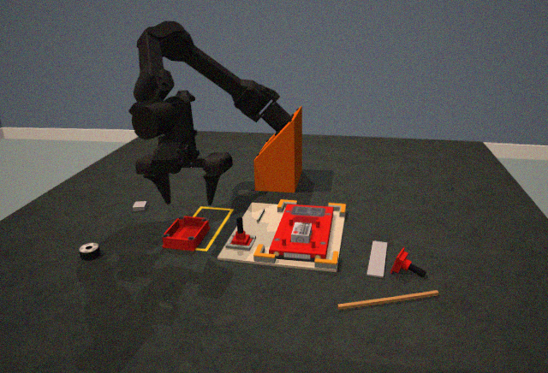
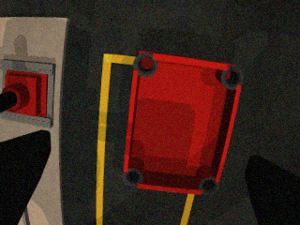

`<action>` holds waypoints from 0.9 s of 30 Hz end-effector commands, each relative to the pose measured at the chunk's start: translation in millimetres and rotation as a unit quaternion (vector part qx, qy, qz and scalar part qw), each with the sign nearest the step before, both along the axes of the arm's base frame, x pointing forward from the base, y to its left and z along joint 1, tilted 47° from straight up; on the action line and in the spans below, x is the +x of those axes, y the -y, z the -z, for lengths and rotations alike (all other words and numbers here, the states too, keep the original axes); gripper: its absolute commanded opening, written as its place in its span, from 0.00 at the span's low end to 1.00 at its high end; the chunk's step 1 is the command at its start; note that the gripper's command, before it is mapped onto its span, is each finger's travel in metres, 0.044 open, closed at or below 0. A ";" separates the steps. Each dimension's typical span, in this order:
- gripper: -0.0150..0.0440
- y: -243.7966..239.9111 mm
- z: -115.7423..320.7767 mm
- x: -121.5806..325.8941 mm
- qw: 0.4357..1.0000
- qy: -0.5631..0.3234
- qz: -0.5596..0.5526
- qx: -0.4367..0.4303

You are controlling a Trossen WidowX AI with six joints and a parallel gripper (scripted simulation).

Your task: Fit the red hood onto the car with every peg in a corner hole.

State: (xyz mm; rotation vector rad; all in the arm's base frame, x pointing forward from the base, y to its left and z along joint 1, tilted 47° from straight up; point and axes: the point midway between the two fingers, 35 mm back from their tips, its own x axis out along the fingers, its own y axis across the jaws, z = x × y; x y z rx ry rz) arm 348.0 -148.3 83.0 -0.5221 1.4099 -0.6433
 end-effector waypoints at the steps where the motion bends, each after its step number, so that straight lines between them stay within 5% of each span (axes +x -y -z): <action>1: 1.00 6.2 16.6 -1.7 0.999 0.036 -0.021 0.034; 11: 1.00 18.3 37.9 1.7 0.972 0.176 -0.143 0.061; 27: 1.00 13.1 0.8 -32.7 0.887 0.312 -0.334 -0.068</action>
